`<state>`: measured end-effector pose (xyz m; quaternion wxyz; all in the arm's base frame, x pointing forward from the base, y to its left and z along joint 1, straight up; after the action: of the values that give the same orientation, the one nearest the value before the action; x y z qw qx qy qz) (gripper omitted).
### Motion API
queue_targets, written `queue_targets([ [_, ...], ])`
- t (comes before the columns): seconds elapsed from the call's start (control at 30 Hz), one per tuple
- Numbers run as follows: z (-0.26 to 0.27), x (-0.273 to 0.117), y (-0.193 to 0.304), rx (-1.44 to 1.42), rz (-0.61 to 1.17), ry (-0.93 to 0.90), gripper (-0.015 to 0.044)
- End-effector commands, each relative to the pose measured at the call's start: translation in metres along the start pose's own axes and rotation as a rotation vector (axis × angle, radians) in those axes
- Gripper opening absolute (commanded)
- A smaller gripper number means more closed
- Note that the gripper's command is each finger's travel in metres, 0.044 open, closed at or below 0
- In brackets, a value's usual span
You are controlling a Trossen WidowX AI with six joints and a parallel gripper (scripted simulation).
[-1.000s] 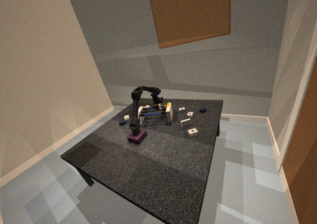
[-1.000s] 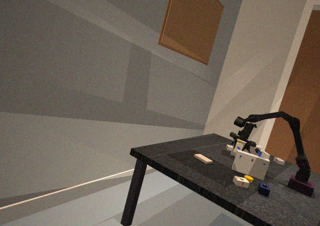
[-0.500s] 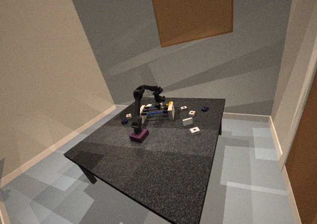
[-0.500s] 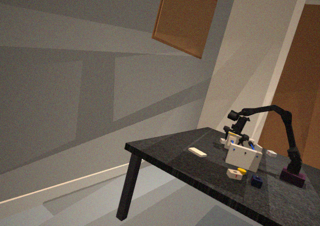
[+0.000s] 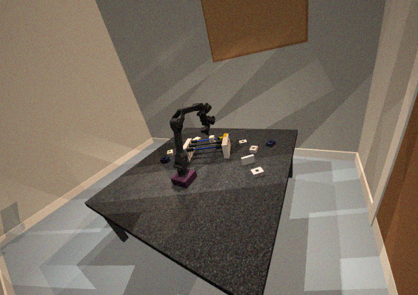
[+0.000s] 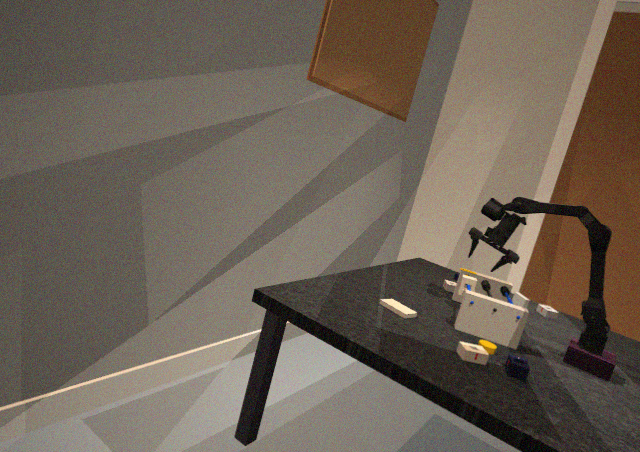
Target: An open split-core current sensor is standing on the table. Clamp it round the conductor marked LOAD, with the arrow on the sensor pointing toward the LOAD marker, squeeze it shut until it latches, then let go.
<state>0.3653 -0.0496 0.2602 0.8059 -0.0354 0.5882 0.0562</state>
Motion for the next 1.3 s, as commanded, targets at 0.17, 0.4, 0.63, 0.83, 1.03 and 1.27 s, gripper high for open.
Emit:
queue_targets([
  [0.17, -0.007, 0.007, -0.015, -0.284, 0.109, 0.026, 0.0440],
  [0.4, -0.019, 0.020, -0.047, -0.822, 0.300, -0.074, 0.0440],
  [0.63, -0.033, 0.030, -0.080, -1.320, 0.405, -0.327, 0.0440],
  [0.83, -0.045, 0.035, -0.106, -1.650, 0.373, -0.596, 0.0440],
  [1.03, -0.056, 0.038, -0.127, -1.876, 0.260, -0.810, 0.0440],
  [1.27, -0.068, 0.040, -0.148, -2.139, 0.027, -1.021, 0.0440],
])
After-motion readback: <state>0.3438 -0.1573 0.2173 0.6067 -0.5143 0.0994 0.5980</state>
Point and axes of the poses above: the point midway between the two fingers, 35 mm back from their tips, its own x axis out along the fingers, its own z axis across the jaws, y = z × x, the point moved 9 cm from there along -x, back along the fingers, and after that the axes turned 8 degrees about x, right-handed, at the moved point
